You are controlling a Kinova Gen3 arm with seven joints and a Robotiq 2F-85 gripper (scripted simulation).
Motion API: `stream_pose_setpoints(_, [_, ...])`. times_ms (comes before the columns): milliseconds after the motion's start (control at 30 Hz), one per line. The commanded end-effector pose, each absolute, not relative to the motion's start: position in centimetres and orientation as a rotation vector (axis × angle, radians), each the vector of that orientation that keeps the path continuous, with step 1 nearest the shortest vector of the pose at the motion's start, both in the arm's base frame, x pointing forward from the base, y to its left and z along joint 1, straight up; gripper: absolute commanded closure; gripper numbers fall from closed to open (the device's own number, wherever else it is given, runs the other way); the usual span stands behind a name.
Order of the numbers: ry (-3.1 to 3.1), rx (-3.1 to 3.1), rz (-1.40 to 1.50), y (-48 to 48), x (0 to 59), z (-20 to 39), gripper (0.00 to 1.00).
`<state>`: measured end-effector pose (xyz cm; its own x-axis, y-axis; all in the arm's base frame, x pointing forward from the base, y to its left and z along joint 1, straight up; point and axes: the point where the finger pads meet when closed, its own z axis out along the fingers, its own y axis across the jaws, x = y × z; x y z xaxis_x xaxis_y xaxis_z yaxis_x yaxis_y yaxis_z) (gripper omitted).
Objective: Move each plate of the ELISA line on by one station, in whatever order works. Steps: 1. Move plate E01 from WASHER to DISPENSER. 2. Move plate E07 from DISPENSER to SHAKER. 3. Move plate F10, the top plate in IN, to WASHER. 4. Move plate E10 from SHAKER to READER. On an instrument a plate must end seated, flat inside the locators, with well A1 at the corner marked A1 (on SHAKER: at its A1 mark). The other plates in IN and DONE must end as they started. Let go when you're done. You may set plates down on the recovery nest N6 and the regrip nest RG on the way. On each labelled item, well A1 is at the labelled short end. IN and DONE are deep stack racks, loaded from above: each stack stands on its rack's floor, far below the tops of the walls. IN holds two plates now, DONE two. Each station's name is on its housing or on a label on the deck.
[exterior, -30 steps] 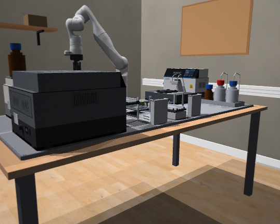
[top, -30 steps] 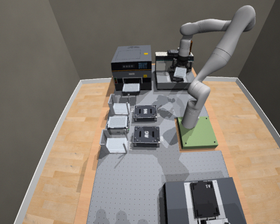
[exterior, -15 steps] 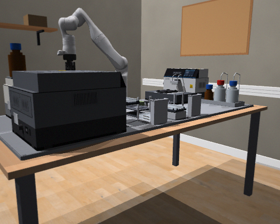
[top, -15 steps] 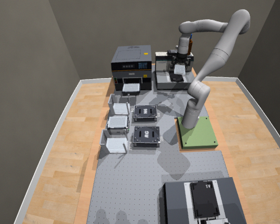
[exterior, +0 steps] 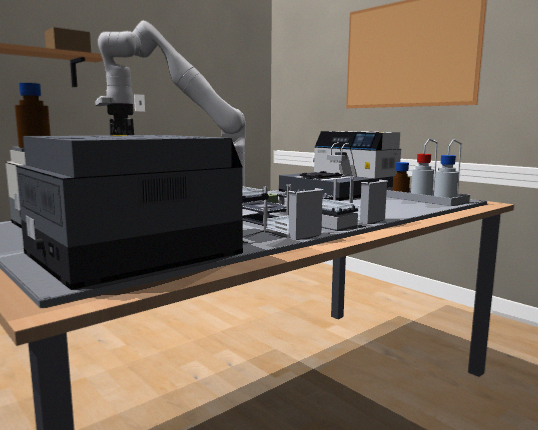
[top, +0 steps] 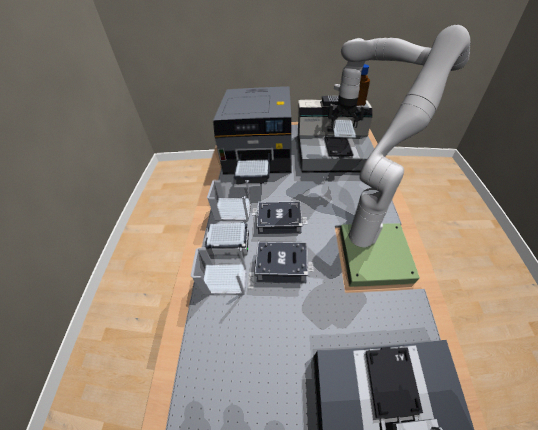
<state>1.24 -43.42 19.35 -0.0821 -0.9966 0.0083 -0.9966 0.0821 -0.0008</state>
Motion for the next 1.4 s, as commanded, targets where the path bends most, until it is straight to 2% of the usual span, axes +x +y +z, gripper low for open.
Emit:
stream_pose_setpoints(0, [-2.268, 2.165, 0.009, -44.5, 1.2, 19.4, 0.06])
stream_pose_setpoints(400, [-2.224, 2.210, 0.009, -47.8, 1.1, 19.5, 0.06])
stream_pose_setpoints(1367, [-2.224, 2.210, 0.009, -47.8, 1.1, 18.4, 0.06])
